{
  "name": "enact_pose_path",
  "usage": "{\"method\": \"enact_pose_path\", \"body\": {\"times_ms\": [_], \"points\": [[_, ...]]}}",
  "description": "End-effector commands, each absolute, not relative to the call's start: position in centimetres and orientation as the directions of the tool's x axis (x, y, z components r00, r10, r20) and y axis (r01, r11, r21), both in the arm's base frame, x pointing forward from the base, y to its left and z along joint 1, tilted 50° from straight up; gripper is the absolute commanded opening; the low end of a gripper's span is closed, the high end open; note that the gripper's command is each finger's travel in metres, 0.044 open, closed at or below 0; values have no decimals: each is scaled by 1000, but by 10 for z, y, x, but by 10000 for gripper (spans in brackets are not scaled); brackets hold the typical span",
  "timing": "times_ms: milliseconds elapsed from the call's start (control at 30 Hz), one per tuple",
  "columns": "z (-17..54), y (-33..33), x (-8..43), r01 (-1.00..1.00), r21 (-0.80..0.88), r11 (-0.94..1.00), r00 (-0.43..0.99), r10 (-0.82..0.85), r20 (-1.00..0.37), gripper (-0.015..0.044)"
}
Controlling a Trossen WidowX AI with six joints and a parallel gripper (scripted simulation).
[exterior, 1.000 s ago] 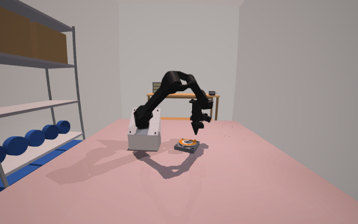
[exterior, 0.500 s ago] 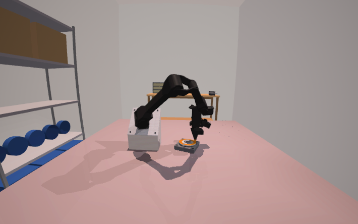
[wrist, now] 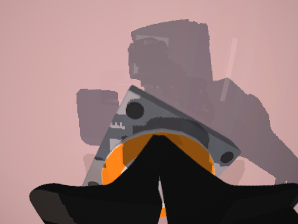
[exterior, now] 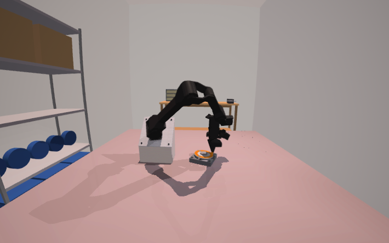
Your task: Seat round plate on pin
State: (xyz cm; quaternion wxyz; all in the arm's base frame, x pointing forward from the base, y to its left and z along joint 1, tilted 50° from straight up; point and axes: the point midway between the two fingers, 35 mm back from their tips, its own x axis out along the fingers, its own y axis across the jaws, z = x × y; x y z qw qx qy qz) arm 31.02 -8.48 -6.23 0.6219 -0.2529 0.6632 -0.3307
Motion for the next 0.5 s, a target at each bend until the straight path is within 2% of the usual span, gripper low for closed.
{"method": "enact_pose_path", "body": {"times_ms": [0,467], "points": [[-57,-90,311,82,-762,643,-97,-756,-648,0],[-49,-96,310,82,-762,642,-97,-756,-647,0]]}}
